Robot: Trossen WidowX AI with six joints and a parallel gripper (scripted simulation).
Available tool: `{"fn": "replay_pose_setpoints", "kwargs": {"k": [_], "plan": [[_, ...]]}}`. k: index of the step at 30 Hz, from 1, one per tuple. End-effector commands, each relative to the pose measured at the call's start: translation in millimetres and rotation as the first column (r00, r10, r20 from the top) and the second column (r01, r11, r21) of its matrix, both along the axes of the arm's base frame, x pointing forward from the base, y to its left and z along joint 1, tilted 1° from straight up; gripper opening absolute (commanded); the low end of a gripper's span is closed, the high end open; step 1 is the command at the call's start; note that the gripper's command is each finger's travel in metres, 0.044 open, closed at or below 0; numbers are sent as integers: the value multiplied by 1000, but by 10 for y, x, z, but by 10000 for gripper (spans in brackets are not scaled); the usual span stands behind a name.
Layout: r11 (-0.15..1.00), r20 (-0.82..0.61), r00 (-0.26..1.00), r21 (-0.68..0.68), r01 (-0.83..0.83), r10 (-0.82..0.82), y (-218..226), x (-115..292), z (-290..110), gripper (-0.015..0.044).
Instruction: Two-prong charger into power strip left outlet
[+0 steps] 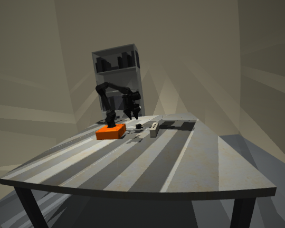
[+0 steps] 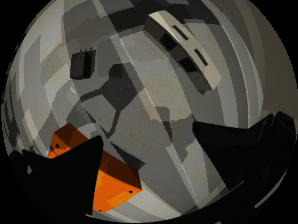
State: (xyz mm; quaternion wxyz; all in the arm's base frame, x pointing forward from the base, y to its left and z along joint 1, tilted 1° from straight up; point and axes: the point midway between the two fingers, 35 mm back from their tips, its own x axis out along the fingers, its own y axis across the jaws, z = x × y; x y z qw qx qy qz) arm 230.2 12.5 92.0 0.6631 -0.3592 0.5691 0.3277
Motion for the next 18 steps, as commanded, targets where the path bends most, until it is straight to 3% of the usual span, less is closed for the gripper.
{"fn": "replay_pose_setpoints", "kwargs": {"k": [1, 18], "plan": [[1000, -20, 1000, -2, 2, -2, 128, 27, -55, 440], [999, -89, 995, 0, 38, -38, 623, 36, -224, 440]]}}
